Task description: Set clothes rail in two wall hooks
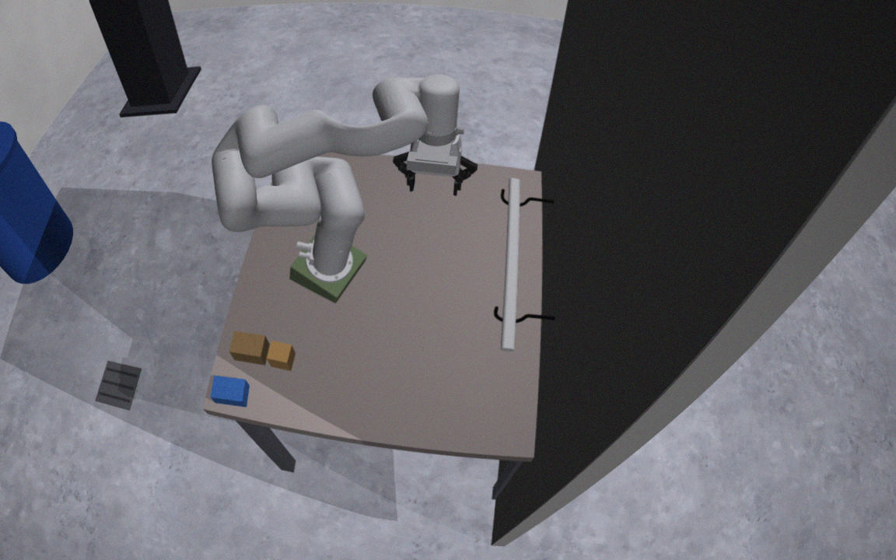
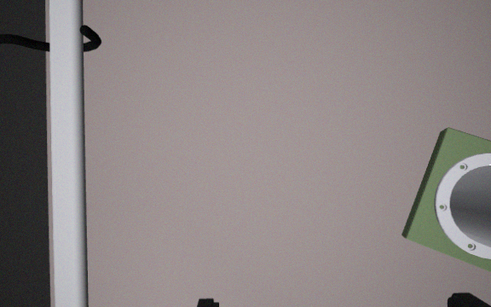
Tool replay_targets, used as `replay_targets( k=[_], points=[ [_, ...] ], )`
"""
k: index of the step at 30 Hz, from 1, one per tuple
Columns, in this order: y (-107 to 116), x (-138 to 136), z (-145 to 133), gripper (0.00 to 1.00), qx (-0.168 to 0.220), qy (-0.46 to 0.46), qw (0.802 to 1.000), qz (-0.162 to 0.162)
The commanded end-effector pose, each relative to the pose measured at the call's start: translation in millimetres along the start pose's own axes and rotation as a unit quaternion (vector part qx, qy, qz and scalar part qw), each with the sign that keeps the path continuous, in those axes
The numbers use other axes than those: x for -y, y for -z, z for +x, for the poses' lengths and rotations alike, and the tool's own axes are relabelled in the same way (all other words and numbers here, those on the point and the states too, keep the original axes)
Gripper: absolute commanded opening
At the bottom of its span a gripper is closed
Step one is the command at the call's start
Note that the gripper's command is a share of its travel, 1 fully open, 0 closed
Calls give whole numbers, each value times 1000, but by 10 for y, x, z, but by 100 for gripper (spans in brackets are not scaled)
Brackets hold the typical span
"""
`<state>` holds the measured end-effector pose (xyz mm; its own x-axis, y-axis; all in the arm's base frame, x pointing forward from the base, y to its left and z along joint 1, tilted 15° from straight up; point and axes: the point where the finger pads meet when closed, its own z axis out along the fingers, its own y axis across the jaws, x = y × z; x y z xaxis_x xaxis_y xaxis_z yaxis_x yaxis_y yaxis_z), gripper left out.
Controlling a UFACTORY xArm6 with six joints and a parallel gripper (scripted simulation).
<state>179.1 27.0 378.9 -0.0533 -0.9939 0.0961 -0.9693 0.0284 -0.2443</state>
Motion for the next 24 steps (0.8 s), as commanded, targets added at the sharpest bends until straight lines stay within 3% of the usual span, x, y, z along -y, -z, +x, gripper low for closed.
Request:
replay_targets(
  k=[1, 24],
  points=[
    [45, -62, -1, 100, 0, 0, 1000, 1],
    [188, -345, -2, 100, 0, 0, 1000, 1]
  ],
)
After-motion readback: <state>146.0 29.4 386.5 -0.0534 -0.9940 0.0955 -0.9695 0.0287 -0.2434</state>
